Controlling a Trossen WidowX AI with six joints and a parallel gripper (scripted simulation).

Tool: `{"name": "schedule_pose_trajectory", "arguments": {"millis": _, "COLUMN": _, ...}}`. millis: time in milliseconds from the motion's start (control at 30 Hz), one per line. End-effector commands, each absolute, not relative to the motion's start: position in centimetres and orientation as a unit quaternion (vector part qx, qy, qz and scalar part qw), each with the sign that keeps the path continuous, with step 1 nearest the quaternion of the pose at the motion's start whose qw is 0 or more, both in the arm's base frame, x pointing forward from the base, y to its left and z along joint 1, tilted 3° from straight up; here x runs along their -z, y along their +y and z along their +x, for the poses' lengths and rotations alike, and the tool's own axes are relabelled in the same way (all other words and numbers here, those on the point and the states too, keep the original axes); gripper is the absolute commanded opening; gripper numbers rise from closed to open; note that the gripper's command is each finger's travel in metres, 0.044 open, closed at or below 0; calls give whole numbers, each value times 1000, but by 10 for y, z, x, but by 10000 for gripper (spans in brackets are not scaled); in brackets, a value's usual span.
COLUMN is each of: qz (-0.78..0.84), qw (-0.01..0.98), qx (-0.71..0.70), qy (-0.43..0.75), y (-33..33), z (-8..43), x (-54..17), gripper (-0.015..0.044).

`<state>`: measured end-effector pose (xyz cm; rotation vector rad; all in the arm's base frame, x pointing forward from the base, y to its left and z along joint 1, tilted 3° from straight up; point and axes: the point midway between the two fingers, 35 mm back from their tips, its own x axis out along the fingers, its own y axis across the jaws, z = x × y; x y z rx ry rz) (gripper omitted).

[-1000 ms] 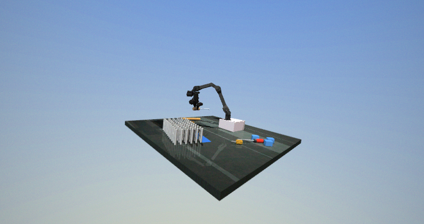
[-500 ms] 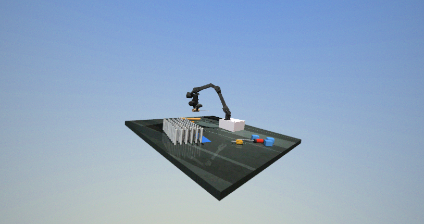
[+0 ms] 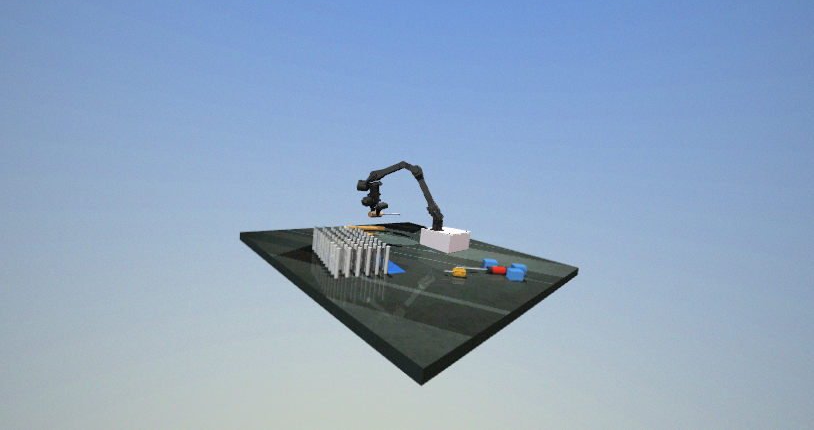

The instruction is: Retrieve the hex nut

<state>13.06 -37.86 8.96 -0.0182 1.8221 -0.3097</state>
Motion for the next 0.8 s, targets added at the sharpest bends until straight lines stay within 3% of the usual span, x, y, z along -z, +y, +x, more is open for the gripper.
{"name": "schedule_pose_trajectory", "arguments": {"millis": 0, "qz": -8, "qw": 599, "qx": 133, "qy": 789, "y": -379, "z": 130, "x": -82, "gripper": 0}}
{"name": "schedule_pose_trajectory", "arguments": {"millis": 767, "qz": -8, "qw": 599, "qx": 133, "qy": 789, "y": -382, "z": 130, "x": -56, "gripper": 0}}
